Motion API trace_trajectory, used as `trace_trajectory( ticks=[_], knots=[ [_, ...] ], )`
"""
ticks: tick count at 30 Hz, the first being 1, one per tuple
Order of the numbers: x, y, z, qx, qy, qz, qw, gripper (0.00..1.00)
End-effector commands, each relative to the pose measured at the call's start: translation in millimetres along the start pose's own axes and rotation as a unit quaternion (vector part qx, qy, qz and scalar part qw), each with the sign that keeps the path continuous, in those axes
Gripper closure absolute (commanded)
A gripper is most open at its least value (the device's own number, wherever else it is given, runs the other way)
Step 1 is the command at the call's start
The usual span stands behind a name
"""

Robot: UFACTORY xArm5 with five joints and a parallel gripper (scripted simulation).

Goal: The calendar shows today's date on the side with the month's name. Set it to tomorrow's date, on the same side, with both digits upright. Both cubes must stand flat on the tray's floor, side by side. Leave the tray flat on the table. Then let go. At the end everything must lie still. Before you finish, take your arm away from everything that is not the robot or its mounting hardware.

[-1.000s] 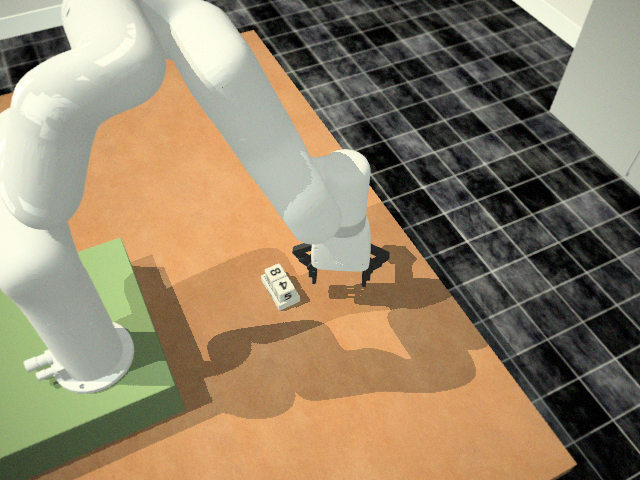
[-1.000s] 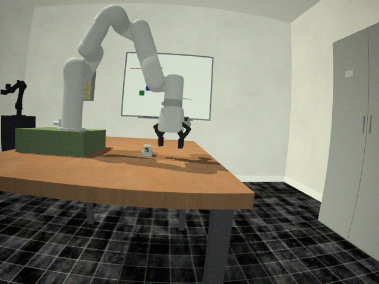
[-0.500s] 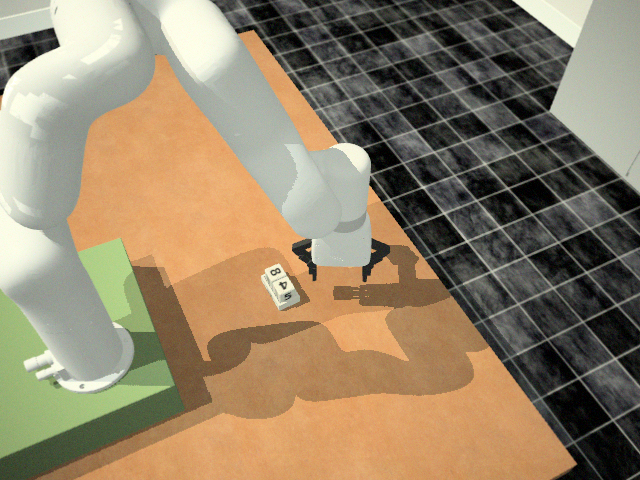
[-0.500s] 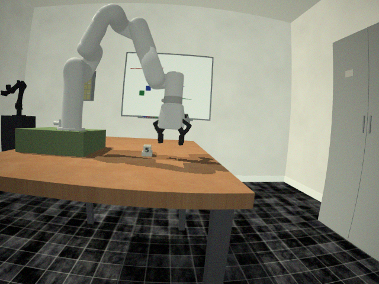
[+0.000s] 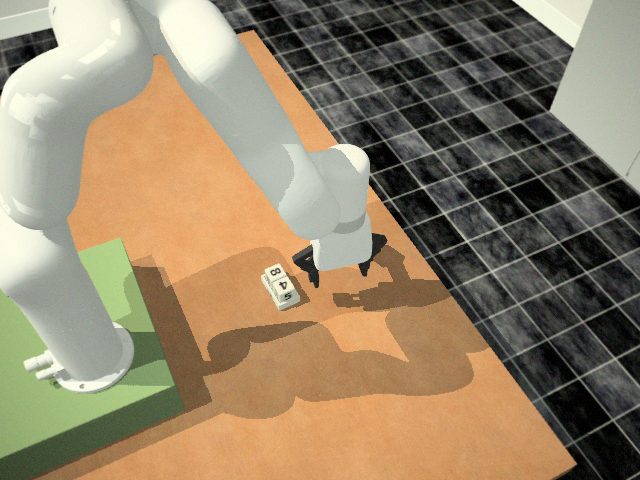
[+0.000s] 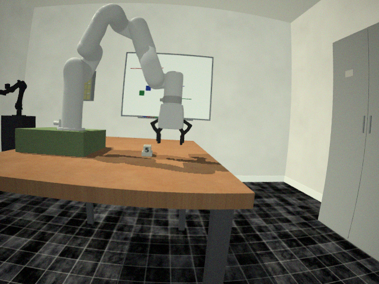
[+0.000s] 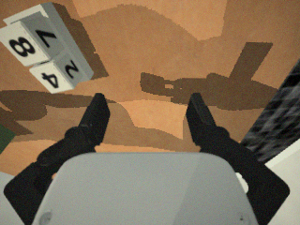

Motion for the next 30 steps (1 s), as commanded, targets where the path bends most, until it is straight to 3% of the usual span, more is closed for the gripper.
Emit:
trace_trajectory(
  ticks=[1,5,11,17,24,30],
  knots=[
    [0.3,-1.1,-0.6,0.0,-0.063,-0.002,0.998,0.0],
    [0.1,-1.1,-0.8,0.0,-0.079,-0.002,0.997,0.0],
    [-1.1,-1.1,-2.1,0.0,-0.176,-0.002,0.984,0.0],
    [-1.3,-1.1,-2.2,0.0,-0.187,-0.002,0.982,0.0],
    [-2.7,-1.0,-3.6,0.0,-0.292,-0.002,0.956,0.0],
    [-2.8,-1.0,-3.7,0.0,-0.302,-0.002,0.953,0.0]
  ],
)
Point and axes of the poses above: the point where the finger pads meet when closed, its own y axis out along the fingers, its own x axis across the jaws, z = x × y, the point moved 6 cm from there along -y, back along the fingers
